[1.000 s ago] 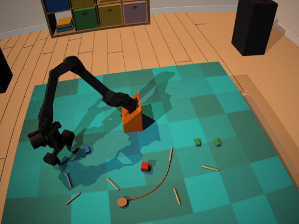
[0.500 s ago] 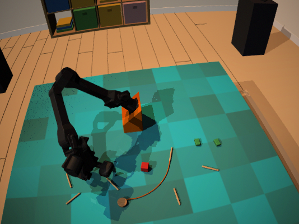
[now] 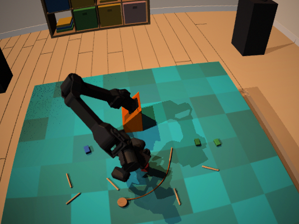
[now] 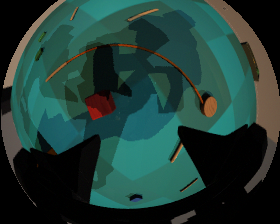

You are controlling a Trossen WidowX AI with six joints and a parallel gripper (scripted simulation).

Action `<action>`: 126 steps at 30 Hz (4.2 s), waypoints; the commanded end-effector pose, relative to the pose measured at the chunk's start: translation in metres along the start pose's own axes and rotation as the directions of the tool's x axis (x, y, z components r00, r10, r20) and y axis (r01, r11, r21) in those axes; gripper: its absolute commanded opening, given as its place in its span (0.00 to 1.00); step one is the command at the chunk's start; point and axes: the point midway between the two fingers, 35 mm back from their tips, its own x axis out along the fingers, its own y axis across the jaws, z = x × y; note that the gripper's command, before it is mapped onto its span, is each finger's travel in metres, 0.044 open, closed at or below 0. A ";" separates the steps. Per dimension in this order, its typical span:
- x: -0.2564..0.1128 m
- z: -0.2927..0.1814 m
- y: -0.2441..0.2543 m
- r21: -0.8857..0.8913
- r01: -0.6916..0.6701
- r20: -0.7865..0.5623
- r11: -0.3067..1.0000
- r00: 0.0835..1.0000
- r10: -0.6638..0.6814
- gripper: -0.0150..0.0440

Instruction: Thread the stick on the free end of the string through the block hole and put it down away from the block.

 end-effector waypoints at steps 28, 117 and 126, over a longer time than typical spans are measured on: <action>-0.004 0.032 0.041 -0.527 -0.002 -0.056 0.850 0.998 -0.032 0.67; 0.003 0.122 0.135 -0.976 -0.058 -0.053 -0.210 0.998 -0.028 0.82; 0.003 0.122 0.135 -0.976 -0.058 -0.053 -0.210 0.998 -0.028 0.46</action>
